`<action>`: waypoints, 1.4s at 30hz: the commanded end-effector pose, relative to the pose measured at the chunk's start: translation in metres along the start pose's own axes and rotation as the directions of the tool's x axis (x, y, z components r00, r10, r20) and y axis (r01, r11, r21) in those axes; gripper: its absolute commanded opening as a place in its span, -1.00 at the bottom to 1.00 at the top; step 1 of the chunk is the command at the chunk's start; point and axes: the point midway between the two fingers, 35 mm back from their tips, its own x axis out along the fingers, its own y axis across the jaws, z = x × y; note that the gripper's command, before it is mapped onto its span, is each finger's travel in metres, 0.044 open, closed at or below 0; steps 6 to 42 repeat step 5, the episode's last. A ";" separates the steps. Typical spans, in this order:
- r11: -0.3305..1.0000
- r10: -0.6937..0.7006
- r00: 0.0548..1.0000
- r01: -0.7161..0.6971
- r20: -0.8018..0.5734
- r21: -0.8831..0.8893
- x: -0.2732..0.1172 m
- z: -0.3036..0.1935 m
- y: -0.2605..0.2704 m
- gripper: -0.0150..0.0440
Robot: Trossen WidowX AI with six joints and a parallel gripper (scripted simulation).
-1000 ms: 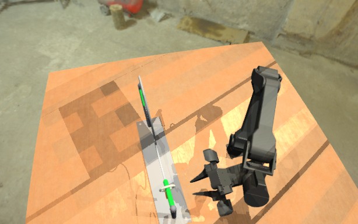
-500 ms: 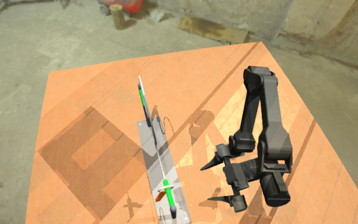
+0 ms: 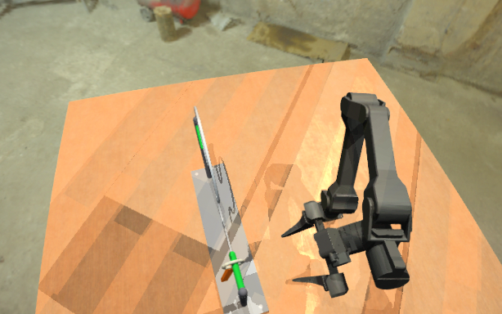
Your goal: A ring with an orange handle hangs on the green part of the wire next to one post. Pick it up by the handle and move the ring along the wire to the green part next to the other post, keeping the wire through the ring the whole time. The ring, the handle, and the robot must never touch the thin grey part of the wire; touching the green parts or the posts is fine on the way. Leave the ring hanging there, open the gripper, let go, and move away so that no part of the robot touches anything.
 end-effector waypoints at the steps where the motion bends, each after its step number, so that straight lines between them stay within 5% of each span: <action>1: 1.000 -0.003 1.000 0.003 0.006 0.006 0.000 0.002 0.000 1.00; 42: 1.000 -0.003 1.000 0.003 0.006 0.006 0.000 0.002 0.000 1.00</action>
